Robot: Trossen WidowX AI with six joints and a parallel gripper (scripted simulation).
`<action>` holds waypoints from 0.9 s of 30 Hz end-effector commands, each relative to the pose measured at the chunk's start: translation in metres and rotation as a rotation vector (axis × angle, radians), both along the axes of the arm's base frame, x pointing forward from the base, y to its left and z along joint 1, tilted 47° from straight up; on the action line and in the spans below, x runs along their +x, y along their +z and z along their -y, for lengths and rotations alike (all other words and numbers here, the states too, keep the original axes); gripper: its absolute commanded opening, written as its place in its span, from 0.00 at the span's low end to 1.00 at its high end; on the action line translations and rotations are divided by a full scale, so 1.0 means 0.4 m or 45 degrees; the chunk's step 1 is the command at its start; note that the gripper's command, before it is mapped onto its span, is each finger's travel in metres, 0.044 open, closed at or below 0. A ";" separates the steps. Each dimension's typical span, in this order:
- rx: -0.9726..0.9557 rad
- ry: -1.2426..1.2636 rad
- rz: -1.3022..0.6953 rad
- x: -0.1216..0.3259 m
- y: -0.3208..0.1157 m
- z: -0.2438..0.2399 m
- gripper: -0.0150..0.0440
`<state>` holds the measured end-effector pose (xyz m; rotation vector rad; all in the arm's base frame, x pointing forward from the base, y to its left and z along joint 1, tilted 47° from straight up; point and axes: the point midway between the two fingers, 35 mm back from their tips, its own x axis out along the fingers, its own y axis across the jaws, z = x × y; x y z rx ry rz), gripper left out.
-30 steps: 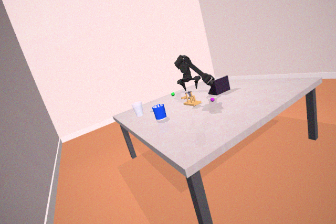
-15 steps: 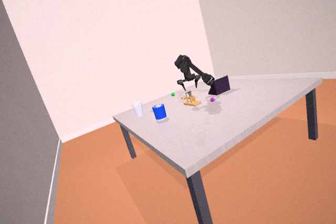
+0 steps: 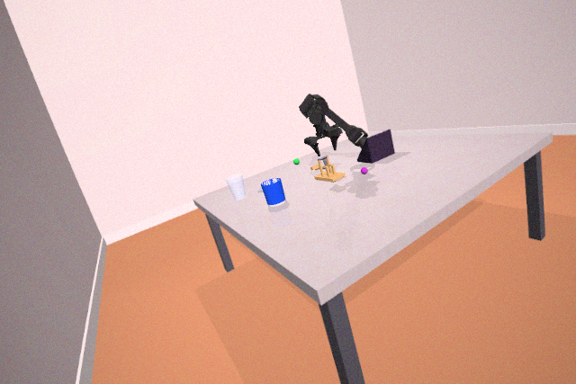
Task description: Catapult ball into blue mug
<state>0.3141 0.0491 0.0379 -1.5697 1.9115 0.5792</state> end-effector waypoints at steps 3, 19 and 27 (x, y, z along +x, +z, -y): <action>0.019 0.084 -0.089 -0.011 -0.064 0.067 1.00; 0.021 0.099 -0.104 -0.018 -0.106 0.111 1.00; 0.021 0.099 -0.104 -0.022 -0.129 0.135 1.00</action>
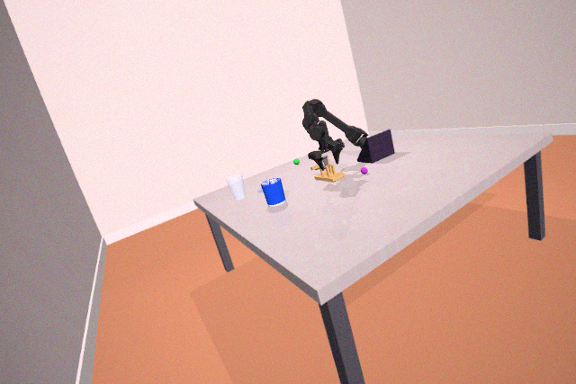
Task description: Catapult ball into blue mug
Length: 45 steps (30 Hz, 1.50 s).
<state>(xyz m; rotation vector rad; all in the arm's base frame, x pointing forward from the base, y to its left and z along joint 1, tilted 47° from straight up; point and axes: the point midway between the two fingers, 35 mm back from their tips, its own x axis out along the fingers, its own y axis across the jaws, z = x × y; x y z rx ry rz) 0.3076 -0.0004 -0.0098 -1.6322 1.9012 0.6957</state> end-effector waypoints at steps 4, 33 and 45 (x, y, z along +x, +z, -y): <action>-0.007 0.005 -0.010 -0.008 -0.020 0.023 1.00; -0.003 -0.002 -0.001 -0.012 -0.043 0.049 0.45; -0.009 -0.047 0.040 0.003 0.041 -0.041 0.25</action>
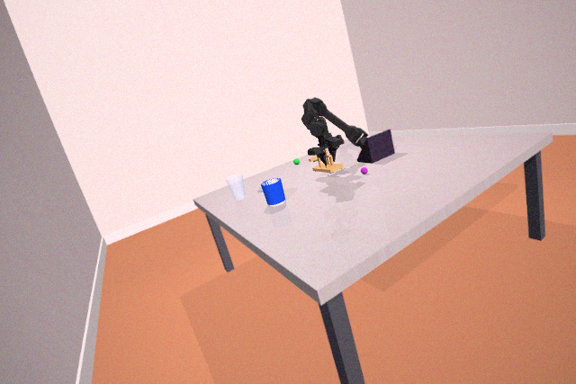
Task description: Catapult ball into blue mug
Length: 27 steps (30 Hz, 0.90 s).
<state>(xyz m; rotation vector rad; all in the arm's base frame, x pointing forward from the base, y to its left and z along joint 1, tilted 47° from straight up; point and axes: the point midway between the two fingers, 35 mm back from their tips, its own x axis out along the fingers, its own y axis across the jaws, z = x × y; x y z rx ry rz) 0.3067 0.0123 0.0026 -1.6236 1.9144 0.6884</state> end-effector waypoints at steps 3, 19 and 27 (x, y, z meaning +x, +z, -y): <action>-0.020 -0.121 0.136 0.005 0.010 -0.009 0.25; -0.117 -0.598 0.640 0.031 0.011 0.002 0.25; -0.132 -0.673 0.719 0.048 0.016 0.011 0.25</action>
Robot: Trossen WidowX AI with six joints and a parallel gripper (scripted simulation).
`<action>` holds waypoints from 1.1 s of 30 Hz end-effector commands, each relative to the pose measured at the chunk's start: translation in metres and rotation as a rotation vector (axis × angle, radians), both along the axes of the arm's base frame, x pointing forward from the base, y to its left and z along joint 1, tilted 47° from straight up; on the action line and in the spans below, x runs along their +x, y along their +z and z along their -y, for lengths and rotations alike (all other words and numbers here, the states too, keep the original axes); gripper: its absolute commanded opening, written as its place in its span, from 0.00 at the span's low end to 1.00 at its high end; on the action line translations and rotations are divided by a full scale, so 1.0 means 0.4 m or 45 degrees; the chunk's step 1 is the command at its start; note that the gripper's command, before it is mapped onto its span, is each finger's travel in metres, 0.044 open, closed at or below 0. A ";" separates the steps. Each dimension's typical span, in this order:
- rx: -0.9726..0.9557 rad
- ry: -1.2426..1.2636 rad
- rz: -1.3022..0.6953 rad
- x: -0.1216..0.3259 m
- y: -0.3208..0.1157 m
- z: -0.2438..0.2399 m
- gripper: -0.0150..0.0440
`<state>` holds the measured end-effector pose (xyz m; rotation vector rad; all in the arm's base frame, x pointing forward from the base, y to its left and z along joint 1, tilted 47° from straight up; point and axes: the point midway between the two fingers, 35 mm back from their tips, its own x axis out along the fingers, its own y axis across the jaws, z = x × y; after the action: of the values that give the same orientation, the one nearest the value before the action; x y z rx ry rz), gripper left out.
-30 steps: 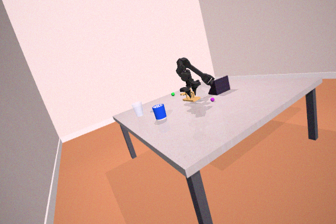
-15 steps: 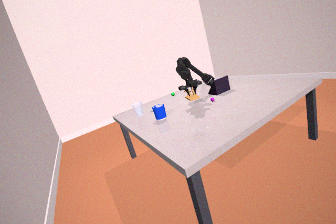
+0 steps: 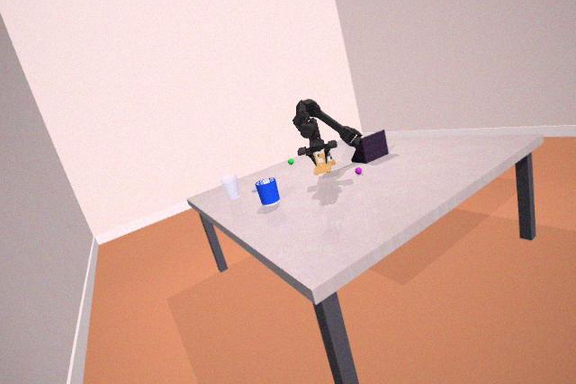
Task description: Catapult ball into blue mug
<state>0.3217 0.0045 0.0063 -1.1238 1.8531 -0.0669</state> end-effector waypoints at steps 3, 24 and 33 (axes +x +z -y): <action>-0.002 -0.003 0.031 0.013 0.006 -0.004 0.25; -0.002 -0.003 0.032 0.006 -0.051 0.058 0.25; -0.004 -0.003 0.032 0.000 -0.075 0.086 0.25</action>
<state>0.3228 -0.0281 -0.0210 -1.1040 1.8358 -0.0898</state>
